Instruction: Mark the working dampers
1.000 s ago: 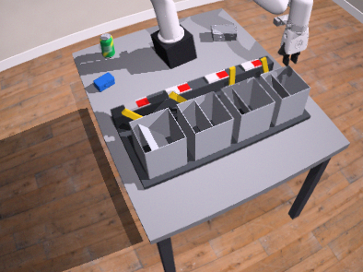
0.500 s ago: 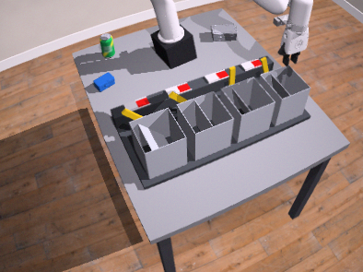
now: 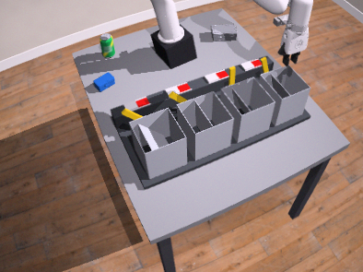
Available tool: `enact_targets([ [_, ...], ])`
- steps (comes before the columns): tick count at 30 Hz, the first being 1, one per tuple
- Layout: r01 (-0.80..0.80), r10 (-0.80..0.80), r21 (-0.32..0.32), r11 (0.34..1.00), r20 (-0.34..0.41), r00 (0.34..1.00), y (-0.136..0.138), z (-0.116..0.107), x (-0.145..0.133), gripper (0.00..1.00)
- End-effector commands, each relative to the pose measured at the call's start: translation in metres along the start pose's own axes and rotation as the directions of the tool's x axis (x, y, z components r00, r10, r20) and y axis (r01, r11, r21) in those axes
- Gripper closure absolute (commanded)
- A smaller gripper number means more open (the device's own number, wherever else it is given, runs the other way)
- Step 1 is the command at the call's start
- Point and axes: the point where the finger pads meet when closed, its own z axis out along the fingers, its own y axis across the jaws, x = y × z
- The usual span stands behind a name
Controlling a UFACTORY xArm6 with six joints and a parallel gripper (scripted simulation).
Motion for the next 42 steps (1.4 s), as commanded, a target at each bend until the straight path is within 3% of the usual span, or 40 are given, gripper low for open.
enact_targets([
  [1,0.000,0.000,-0.003,1.000,0.005,1.000,0.001,-0.003,-0.001,0.61],
  [10,0.001,-0.001,-0.013,1.000,0.004,1.000,-0.001,-0.002,0.002,0.61],
  [16,0.001,0.000,-0.126,0.992,0.004,1.000,-0.020,0.009,0.042,0.61],
  [21,0.002,-0.002,-0.167,0.986,0.003,1.000,-0.027,0.012,0.057,0.61],
  [23,0.002,-0.001,-0.224,0.975,0.003,1.000,-0.037,0.018,0.079,0.61],
  [29,0.001,0.000,-0.301,0.954,0.004,1.000,-0.051,0.026,0.108,0.61],
  [42,0.001,0.001,-0.309,0.951,0.005,1.000,-0.053,0.027,0.111,0.61],
])
